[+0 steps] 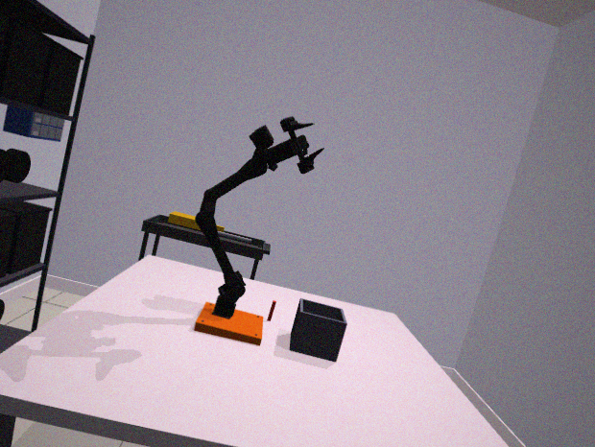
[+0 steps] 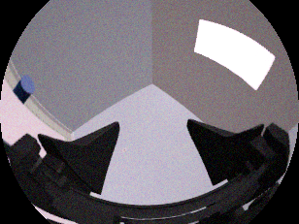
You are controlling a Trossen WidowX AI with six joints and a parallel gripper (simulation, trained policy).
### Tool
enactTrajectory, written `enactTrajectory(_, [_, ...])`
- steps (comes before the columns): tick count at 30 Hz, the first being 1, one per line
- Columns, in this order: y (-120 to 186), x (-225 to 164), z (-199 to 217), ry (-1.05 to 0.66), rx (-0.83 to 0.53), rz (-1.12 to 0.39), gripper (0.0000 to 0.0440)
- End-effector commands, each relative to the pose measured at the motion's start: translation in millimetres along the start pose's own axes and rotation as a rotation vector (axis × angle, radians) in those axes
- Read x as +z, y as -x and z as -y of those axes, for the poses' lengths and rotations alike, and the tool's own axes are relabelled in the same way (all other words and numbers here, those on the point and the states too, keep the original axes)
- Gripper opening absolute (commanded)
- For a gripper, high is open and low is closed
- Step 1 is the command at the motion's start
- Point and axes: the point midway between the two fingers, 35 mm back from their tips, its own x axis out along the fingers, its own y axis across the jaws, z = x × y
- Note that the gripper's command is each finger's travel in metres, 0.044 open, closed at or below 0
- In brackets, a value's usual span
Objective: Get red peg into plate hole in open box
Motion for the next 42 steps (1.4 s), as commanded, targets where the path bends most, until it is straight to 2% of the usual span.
enactTrajectory(1, [0, 0, -2, 0.004, 0.006, -0.002, 0.0424])
enactTrajectory(2, [0, 0, -6, 0.005, 0.014, -0.001, 0.0440])
enactTrajectory(12, [-2, 15, -55, -0.157, 0.145, 0.060, 0.0438])
enactTrajectory(24, [8, 22, -133, -0.383, 0.406, 0.068, 0.0436])
enactTrajectory(33, [28, 20, -192, -0.559, 0.644, -0.009, 0.0439])
enactTrajectory(42, [57, 13, -246, -0.725, 0.879, -0.160, 0.0440])
